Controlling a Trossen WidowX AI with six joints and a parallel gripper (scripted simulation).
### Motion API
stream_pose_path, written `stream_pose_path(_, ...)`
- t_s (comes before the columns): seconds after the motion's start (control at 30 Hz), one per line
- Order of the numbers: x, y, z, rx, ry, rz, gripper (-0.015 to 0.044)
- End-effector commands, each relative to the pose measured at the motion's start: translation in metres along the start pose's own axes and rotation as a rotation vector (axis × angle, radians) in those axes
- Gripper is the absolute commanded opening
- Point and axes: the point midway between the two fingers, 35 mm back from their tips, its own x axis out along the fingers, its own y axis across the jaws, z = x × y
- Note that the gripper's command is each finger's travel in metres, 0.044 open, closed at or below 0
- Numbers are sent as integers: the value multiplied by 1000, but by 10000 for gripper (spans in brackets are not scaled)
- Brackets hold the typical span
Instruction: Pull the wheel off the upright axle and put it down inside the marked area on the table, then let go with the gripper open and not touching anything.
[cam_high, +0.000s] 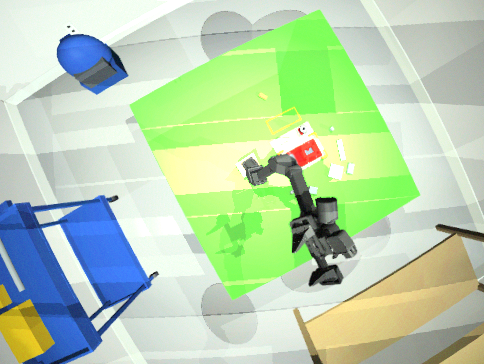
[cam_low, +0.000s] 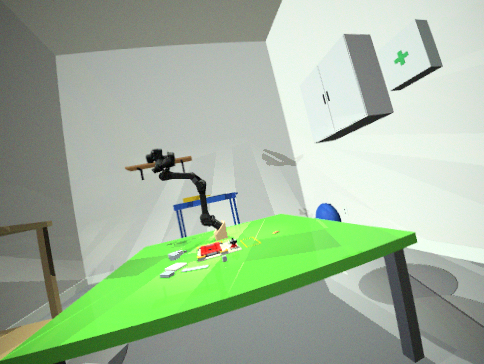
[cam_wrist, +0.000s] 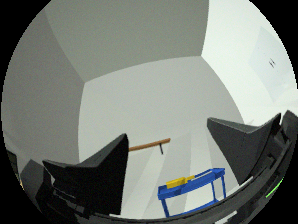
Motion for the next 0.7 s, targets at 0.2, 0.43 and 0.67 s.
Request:
stream_pose_path(0.2, 1, 48, -39, 41, 96, 133, 300)
stream_pose_path(0.43, -14, 106, -86, 95, 223, 298, 300)
stream_pose_path(0.67, -40, 152, -119, 143, 329, 439, 300)
